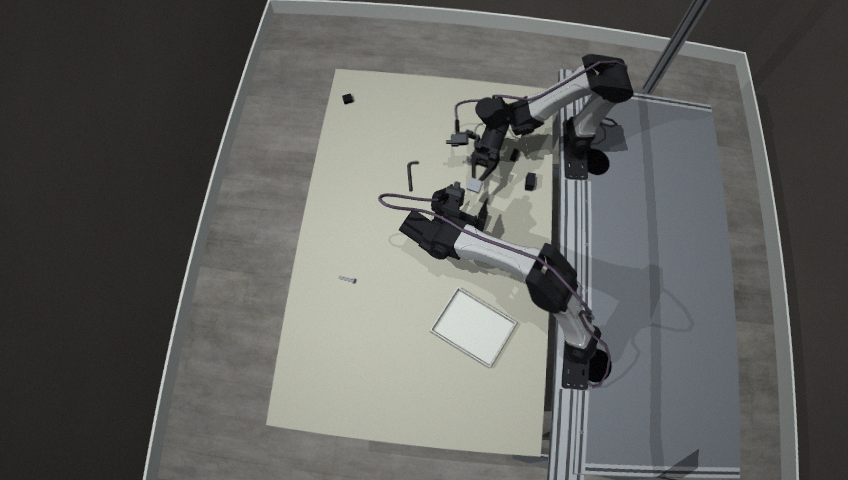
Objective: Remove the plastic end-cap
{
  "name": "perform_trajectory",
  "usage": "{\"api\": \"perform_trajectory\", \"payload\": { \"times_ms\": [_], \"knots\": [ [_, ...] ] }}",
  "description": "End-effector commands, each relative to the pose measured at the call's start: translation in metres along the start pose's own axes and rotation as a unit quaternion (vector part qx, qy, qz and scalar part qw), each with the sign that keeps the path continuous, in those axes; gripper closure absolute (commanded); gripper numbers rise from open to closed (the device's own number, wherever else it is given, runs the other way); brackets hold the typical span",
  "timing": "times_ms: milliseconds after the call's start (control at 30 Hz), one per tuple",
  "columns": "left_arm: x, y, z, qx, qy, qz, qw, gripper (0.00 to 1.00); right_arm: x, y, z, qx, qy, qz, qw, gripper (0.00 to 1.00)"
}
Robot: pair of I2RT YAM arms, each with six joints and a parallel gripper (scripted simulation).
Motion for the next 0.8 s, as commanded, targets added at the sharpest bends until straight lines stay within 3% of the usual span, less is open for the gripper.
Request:
{"api": "perform_trajectory", "payload": {
  "times_ms": [0,767],
  "knots": [
    [0.007,0.020,-0.009,-0.041,0.006,-0.020,0.999,0.00,0.003,0.001,0.012,0.026,0.060,-0.038,0.997,1.00],
    [0.008,0.034,-0.010,-0.049,0.007,-0.020,0.999,0.00,0.002,0.008,0.012,0.023,0.054,-0.042,0.997,1.00]
  ]
}}
Point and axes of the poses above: on each arm, the point where the finger pads meet when closed, its own x axis back along the fingers, its own z axis across the jaws, y = z × x, the point moved 10 cm from there along x, back along the fingers, and after that the axes turned 15 degrees about x, right-handed, at the moved point
